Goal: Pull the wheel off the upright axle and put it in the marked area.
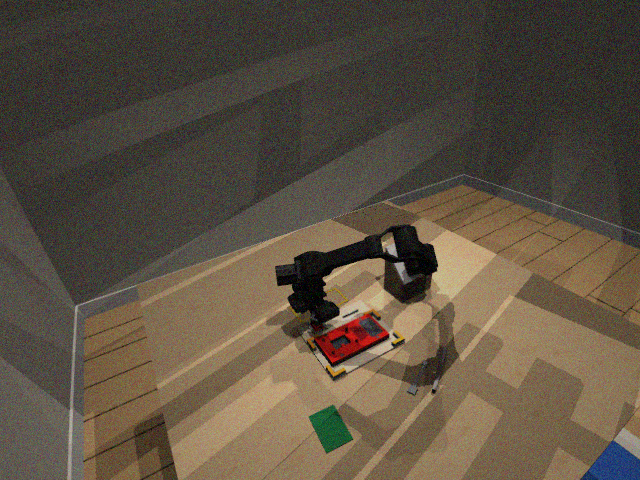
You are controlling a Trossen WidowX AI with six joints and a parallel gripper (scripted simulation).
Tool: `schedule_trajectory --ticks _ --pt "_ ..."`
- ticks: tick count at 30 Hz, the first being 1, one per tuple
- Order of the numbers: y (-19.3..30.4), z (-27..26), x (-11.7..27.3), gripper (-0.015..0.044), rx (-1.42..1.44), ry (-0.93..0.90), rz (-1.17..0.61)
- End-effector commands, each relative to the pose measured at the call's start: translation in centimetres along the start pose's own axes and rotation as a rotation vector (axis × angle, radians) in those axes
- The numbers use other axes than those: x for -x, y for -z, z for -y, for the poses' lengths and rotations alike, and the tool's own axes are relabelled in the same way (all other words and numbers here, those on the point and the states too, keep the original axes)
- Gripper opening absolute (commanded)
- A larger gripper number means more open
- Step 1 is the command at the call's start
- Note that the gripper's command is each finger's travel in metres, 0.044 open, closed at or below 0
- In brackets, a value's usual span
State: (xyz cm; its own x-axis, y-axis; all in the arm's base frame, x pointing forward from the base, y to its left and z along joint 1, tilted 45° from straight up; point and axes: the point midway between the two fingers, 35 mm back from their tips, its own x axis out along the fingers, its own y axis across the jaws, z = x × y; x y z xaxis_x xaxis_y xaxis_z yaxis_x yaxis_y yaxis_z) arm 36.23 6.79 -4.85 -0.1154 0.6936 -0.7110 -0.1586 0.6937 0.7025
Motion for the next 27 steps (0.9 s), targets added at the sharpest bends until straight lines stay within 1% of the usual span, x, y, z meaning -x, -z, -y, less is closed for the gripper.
schedule_trajectory --ticks 1,4,5,27 --pt "-0.02 -0.03 0.04 0.0089 0.001 0.0 0.0" --pt "-0.02 -0.03 0.1 0.001 0.001 0.0 0.0" --pt "-0.02 -0.03 0.13 0.0 0.001 0.0 0.0" --pt "-0.05 0.0 0.85 0.0 -0.001 0.0 0.001"
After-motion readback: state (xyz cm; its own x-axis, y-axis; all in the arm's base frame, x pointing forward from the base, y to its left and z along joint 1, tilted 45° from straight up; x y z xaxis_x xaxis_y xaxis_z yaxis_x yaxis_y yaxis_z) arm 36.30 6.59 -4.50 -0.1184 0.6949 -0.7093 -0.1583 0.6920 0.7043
